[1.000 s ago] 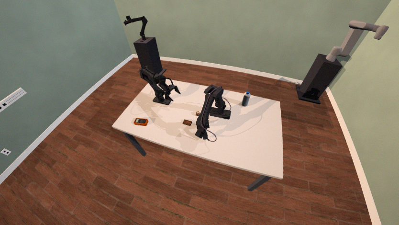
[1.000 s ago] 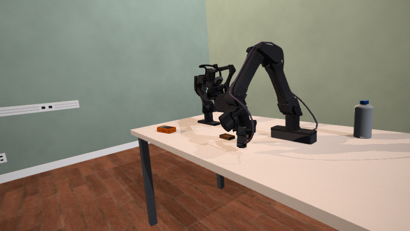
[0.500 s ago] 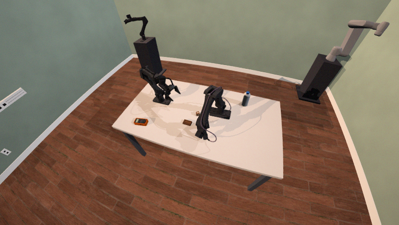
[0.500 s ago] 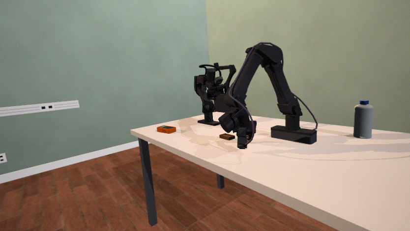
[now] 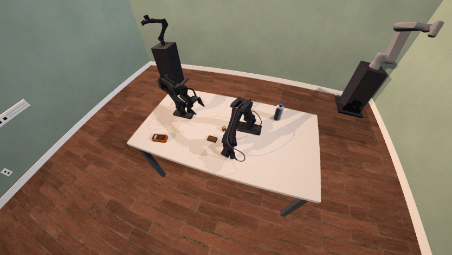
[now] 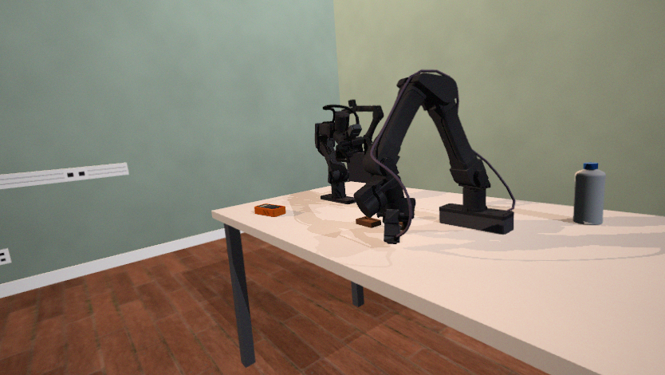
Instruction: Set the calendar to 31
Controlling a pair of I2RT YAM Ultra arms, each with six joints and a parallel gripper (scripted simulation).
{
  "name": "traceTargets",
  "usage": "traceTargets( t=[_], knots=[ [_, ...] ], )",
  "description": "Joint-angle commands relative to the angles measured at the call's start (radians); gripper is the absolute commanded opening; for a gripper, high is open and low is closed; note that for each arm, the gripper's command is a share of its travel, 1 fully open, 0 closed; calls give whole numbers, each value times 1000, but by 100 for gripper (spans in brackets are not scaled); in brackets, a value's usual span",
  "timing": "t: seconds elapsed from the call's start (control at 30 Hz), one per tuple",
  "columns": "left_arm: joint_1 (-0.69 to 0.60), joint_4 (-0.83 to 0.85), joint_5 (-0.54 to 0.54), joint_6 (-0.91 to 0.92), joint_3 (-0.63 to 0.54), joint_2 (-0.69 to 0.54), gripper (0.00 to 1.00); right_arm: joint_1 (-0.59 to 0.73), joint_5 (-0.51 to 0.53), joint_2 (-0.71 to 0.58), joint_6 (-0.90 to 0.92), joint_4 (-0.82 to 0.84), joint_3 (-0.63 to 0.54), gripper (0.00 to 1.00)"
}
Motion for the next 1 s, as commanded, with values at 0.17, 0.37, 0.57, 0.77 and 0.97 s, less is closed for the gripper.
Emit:
traceTargets(
  t=[0.17,0.37,0.57,0.77,0.97],
  knots=[
    [-10,21,-5,-11,-6,10,26,-13,3,-26,7,17,9,100],
    [-10,19,-6,-11,-11,14,26,-13,3,-26,7,17,9,100],
    [-10,19,-6,-11,-11,14,26,-13,3,-26,7,17,9,100],
    [17,-4,-18,14,19,-23,56,-13,3,-26,7,17,9,100],
    [31,-16,-26,24,30,-44,56,-13,3,-26,7,17,9,100]
  ],
)
